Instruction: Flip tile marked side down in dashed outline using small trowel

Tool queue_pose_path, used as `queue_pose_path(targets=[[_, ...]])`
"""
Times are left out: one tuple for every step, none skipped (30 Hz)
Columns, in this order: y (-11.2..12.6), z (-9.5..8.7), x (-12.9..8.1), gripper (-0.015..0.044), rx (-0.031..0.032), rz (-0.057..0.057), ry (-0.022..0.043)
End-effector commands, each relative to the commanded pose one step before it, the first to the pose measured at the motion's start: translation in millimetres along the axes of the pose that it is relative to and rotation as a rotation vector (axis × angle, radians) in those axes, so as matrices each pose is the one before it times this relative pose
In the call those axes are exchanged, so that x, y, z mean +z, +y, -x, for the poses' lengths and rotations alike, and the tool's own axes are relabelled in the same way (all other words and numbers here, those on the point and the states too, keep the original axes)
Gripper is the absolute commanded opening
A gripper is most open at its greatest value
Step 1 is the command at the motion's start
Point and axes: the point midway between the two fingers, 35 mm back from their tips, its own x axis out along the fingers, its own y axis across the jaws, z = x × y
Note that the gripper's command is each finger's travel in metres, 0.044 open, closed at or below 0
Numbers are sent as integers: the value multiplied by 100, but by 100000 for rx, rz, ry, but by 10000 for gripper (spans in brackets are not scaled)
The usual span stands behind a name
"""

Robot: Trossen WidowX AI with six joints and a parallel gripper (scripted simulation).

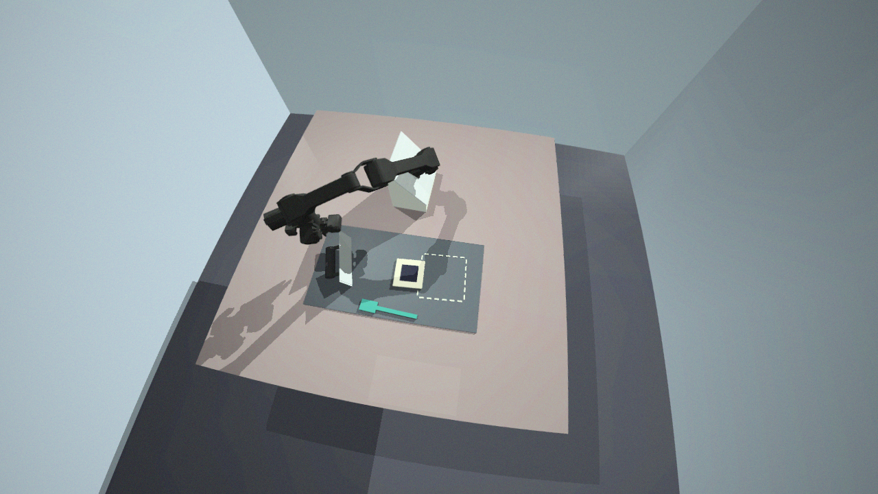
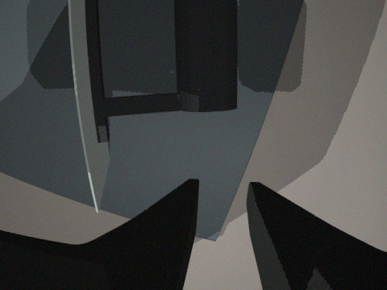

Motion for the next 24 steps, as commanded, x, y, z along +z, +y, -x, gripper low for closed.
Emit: queue_pose_path(targets=[[522, -367, 51, 100, 551, 1413, 402], [121, -74, 5, 100, 47, 220, 9], [122, -74, 4, 100, 47, 220, 9], [123, -74, 3, 100, 48, 220, 9], [124, -74, 2, 100, 48, 220, 9], [126, -74, 1, 100, 48, 220, 9], [127, -75, 0, 100, 49, 220, 9], [128, -75, -1, 100, 49, 220, 9], [130, -75, -1, 100, 49, 220, 9], [131, -75, -2, 100, 50, 220, 9], [132, -75, -3, 100, 50, 219, 9], [134, -76, -4, 100, 50, 219, 9], [135, -76, -5, 100, 50, 219, 9], [136, -76, -6, 100, 51, 219, 9], [137, -76, -7, 100, 51, 219, 9], [139, -76, -8, 100, 51, 219, 9], [140, -76, -8, 100, 52, 219, 9], [141, -76, -9, 100, 52, 219, 9], [142, -76, -10, 100, 52, 219, 9], [144, -77, -11, 100, 53, 219, 9], [145, -77, -12, 100, 53, 219, 9], [121, -64, -11, 100, 44, 181, 7], [73, -38, -7, 100, 26, 108, 4], [24, -13, -2, 100, 9, 36, 1]])
